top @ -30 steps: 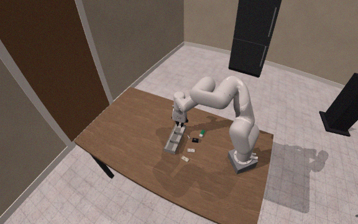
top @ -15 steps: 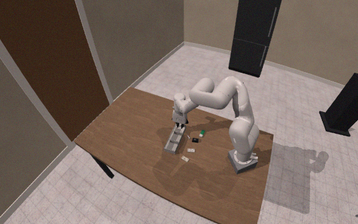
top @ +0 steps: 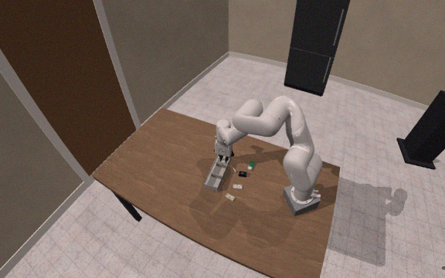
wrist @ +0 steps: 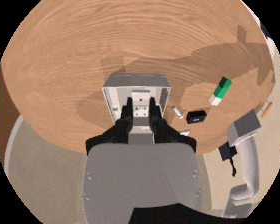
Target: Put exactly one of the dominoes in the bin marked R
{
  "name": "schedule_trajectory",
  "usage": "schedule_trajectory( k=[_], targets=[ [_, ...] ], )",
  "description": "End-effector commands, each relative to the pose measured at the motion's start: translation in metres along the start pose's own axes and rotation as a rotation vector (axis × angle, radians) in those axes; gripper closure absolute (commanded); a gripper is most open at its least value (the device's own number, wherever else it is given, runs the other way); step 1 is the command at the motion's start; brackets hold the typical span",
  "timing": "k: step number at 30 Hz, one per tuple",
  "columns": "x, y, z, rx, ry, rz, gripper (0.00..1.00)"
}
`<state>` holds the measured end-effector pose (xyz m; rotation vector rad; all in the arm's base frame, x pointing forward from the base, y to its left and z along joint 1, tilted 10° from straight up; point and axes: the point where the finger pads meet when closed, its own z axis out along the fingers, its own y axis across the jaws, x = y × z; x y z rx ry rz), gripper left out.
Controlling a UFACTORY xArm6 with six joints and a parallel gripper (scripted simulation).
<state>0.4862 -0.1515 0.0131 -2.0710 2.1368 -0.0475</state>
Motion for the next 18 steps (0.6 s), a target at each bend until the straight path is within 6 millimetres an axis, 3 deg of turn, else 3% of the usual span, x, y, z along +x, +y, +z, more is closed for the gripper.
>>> schedule_trajectory(
  k=[1, 16, 17, 18],
  targets=[
    [0.0002, -0.0017, 0.0066, 0.004, 0.001, 0.0, 1.0],
    [-0.0011, -0.0001, 0.0066, 0.004, 0.001, 0.0, 1.0],
    [-0.0011, -0.0001, 0.0066, 0.004, 0.001, 0.0, 0.69],
    [-0.0011, -0.0001, 0.0066, 0.004, 0.001, 0.0, 0.69]
  ],
)
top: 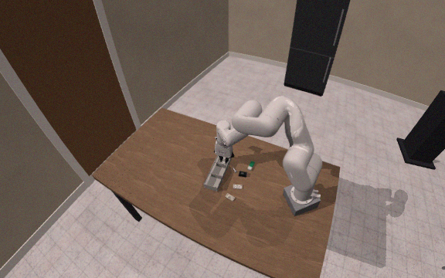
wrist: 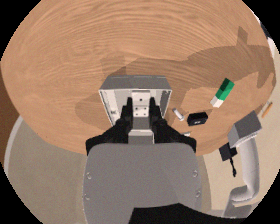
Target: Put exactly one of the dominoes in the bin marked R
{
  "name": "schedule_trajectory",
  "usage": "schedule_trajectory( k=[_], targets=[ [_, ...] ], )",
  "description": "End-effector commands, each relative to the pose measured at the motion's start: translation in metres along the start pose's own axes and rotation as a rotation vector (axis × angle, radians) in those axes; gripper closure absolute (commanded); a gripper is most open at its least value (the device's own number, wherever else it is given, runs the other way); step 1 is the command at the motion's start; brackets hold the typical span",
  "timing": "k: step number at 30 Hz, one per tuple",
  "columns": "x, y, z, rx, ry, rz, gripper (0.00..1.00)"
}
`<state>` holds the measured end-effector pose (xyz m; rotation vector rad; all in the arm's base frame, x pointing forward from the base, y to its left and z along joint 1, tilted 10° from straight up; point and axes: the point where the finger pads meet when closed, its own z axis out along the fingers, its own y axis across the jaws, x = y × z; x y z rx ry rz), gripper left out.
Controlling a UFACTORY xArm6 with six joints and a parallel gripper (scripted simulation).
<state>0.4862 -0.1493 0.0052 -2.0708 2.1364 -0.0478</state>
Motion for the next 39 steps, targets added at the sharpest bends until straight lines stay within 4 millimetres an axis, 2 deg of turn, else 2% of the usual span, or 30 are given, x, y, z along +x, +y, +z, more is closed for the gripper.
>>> schedule_trajectory(
  k=[1, 16, 39],
  targets=[
    [0.0, -0.001, -0.001, 0.004, 0.001, 0.0, 0.69],
    [0.0, -0.001, -0.001, 0.004, 0.001, 0.0, 0.69],
    [0.0, -0.001, -0.027, 0.004, 0.001, 0.0, 0.69]
  ],
)
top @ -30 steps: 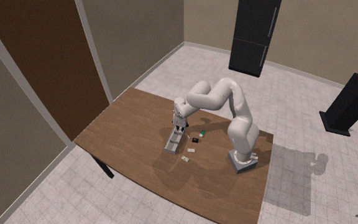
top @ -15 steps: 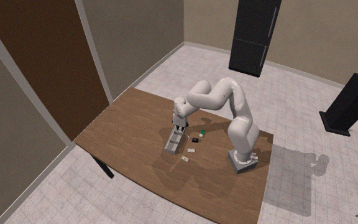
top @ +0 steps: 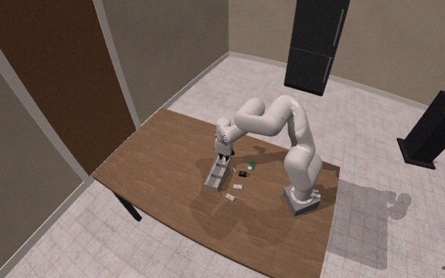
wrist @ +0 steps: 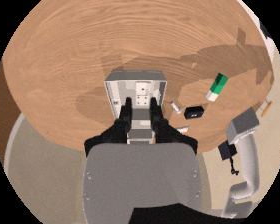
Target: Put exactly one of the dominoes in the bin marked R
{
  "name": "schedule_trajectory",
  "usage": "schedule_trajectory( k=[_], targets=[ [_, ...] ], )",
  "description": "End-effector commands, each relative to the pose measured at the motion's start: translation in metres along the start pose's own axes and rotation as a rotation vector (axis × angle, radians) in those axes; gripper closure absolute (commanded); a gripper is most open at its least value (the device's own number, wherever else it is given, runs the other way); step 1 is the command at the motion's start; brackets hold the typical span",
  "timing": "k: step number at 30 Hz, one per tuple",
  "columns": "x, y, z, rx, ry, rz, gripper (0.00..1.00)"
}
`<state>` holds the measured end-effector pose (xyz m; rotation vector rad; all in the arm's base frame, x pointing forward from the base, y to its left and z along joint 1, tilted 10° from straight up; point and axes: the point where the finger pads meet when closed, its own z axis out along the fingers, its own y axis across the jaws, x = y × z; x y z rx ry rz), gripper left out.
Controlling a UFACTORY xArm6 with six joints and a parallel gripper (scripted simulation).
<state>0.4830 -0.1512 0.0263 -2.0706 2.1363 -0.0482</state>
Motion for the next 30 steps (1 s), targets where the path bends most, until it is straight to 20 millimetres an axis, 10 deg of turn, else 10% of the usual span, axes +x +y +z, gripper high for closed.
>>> schedule_trajectory(
  k=[1, 18, 19, 30],
  targets=[
    [0.0, -0.001, -0.007, 0.004, 0.001, 0.0, 0.69],
    [0.0, -0.001, -0.024, 0.004, 0.001, 0.0, 0.69],
    [0.0, -0.001, -0.028, 0.004, 0.001, 0.0, 0.0],
    [0.0, -0.001, -0.073, 0.004, 0.001, 0.0, 0.0]
  ],
)
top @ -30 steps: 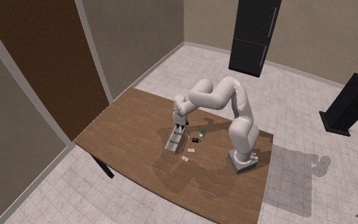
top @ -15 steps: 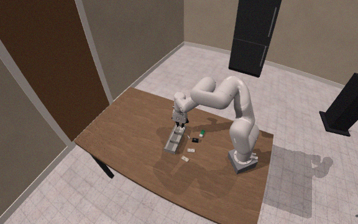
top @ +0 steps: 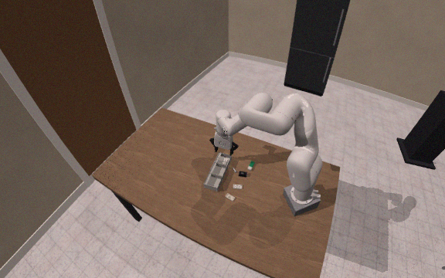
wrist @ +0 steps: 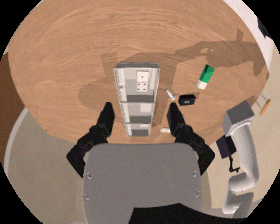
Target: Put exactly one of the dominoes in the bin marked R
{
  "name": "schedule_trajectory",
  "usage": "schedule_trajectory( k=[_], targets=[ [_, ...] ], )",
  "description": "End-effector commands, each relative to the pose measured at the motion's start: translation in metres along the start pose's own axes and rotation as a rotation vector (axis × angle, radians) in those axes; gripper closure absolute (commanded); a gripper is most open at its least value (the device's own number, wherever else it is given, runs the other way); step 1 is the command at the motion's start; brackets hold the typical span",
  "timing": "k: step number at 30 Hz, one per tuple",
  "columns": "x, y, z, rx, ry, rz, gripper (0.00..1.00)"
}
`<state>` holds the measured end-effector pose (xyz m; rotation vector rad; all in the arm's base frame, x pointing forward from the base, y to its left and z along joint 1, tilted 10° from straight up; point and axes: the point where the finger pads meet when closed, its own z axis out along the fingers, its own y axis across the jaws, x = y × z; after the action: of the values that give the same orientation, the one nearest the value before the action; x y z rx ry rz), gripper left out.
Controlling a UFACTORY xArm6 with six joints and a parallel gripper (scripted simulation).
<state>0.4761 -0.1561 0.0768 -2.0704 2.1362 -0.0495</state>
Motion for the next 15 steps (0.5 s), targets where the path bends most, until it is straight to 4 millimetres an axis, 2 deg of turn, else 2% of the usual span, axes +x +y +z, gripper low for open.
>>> schedule_trajectory(
  k=[1, 4, 15],
  targets=[
    [0.0, -0.001, -0.025, 0.003, 0.001, 0.0, 0.0],
    [0.0, -0.001, -0.029, 0.003, 0.001, 0.0, 0.0],
    [0.0, -0.001, -0.073, 0.003, 0.001, 0.0, 0.0]
  ],
)
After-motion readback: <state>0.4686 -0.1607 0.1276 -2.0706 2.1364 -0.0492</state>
